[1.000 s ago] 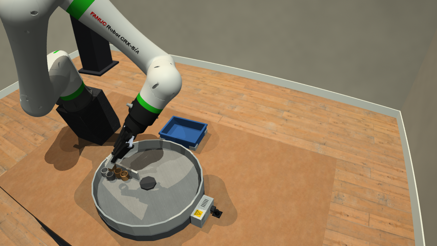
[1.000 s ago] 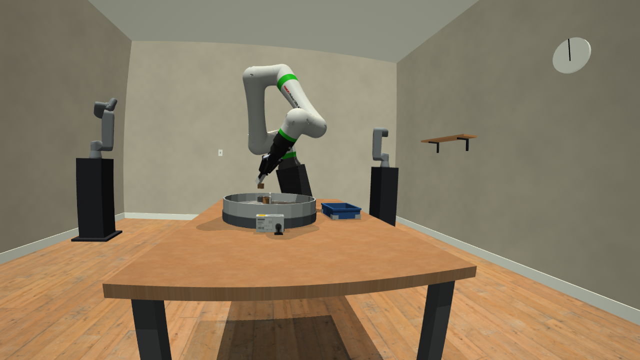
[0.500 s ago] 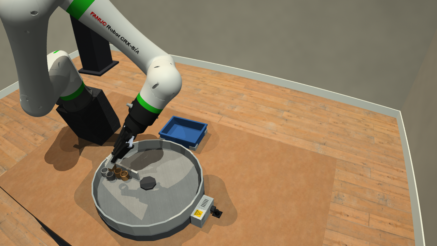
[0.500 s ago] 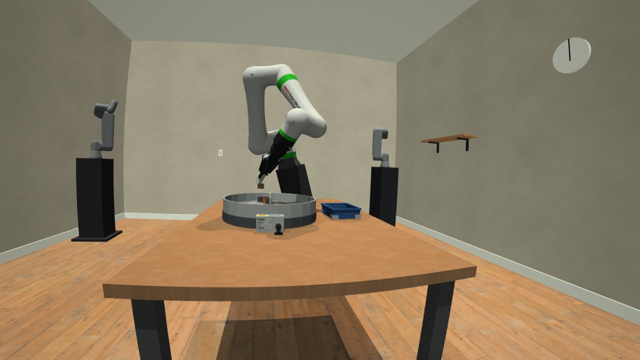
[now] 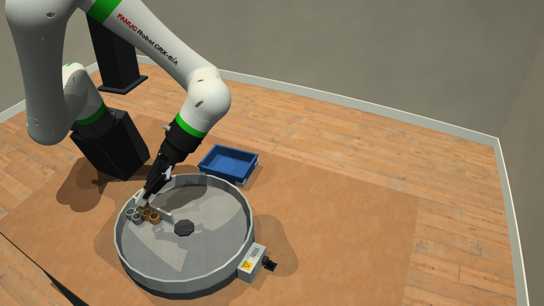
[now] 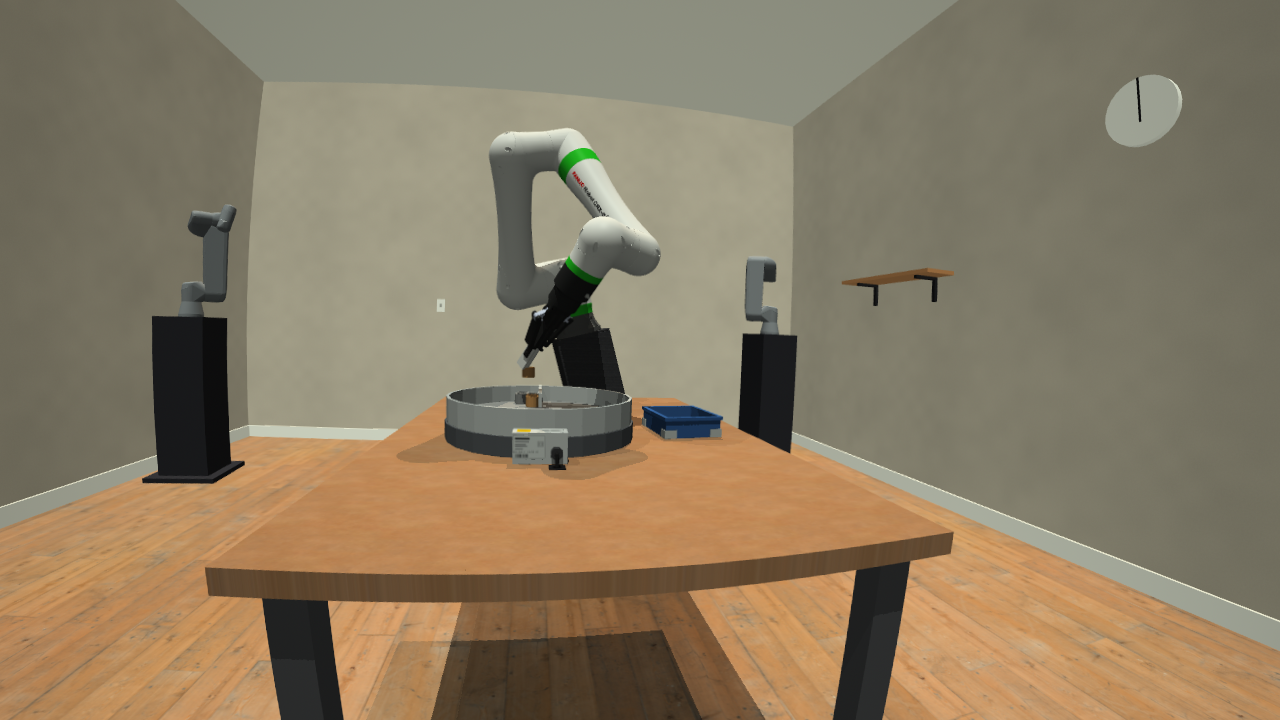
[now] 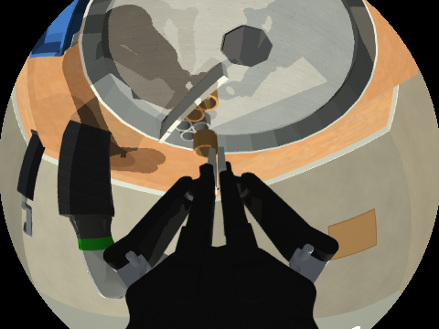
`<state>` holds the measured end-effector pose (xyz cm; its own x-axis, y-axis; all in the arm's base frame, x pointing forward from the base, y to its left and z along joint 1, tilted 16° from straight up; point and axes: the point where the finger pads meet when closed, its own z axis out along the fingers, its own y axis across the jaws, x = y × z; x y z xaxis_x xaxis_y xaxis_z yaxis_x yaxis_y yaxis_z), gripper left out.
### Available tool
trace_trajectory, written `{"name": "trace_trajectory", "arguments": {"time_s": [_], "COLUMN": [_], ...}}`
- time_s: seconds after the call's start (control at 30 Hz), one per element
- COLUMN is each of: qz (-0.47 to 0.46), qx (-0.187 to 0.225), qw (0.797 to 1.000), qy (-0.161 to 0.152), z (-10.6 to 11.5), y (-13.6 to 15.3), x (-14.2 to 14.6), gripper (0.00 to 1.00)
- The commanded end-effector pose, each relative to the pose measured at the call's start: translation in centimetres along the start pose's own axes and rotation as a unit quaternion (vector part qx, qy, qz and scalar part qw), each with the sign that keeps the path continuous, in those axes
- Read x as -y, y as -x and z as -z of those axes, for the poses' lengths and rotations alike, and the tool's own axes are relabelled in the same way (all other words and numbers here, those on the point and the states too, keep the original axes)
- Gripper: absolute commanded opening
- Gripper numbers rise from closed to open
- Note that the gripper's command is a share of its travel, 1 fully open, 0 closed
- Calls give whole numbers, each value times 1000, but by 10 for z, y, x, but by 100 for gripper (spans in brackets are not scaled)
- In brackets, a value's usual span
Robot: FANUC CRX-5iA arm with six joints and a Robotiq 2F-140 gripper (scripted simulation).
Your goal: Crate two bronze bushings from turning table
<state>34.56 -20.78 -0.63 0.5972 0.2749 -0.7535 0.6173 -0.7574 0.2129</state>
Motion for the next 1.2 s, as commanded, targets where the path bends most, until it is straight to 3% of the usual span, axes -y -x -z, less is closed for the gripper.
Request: {"name": "trace_trajectory", "arguments": {"time_s": [0.0,0.13,1.17], "qz": [0,0,0], "qx": [0,0,0], "qw": [1000,1000,1000], "qy": [0,0,0], "z": [10,18,171], "y": [-12,-21,-201], "x": [11,19,187], "gripper": [0,0,0]}}
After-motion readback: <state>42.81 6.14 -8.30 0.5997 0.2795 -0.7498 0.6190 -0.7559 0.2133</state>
